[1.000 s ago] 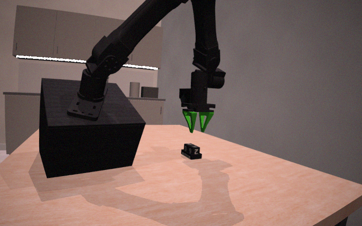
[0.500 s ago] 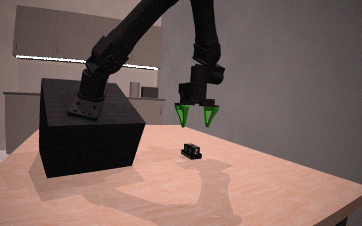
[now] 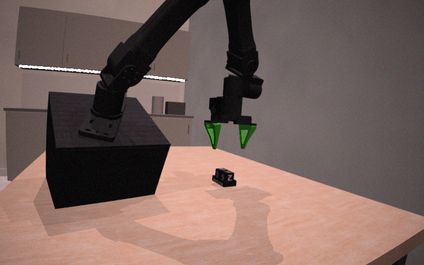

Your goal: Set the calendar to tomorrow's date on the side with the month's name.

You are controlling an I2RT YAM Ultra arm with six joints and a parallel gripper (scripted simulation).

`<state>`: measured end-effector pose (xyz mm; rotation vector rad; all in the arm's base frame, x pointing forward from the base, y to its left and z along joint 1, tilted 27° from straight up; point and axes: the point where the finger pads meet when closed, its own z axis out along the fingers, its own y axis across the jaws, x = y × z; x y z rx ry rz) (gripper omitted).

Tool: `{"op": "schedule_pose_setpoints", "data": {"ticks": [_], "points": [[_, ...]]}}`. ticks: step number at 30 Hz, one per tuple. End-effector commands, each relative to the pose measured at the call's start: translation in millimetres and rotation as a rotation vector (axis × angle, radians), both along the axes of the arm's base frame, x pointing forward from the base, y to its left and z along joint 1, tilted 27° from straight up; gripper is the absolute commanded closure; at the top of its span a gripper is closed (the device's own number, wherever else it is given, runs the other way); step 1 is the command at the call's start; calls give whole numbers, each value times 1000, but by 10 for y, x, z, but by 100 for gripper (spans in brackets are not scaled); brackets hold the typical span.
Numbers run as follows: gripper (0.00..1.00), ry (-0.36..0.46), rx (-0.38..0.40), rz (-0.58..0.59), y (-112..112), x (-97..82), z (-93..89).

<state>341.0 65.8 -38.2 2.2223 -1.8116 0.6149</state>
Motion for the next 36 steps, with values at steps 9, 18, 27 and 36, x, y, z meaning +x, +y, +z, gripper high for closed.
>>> {"op": "schedule_pose_setpoints", "data": {"ticks": [9, 18, 27, 36], "points": [[0, -13, 7, 8, 75, 9, 104], [0, -13, 7, 8, 235, -69, 452], [0, -13, 7, 8, 351, -125, 704], [0, -13, 7, 8, 379, -139, 767]]}}
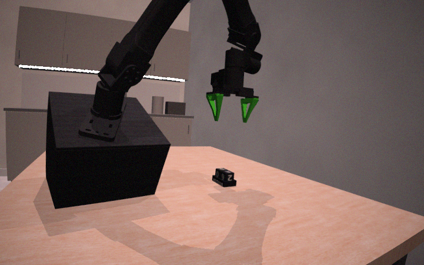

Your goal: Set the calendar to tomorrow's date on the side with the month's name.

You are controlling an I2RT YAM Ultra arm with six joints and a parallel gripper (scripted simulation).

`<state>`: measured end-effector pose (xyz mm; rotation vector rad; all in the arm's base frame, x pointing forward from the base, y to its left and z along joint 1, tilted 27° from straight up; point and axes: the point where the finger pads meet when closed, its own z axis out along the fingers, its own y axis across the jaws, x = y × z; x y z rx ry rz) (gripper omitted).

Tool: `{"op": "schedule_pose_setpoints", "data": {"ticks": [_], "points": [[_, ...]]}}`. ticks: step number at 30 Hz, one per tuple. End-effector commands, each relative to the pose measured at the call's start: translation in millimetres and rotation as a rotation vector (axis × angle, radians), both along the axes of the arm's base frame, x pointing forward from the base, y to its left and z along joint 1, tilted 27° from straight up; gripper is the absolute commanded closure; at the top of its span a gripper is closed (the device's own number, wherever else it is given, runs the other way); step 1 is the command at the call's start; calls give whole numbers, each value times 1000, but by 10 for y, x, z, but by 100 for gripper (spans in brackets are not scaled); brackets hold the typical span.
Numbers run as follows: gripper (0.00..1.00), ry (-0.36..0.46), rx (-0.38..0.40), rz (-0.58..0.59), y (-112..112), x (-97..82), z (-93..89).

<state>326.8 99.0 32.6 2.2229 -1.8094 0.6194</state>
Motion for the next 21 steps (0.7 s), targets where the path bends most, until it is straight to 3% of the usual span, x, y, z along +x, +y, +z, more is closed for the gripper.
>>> {"op": "schedule_pose_setpoints", "data": {"ticks": [1, 21], "points": [[0, -10, 10, 7, 47, 2, 59], [0, -10, 10, 7, 47, 2, 59]]}}
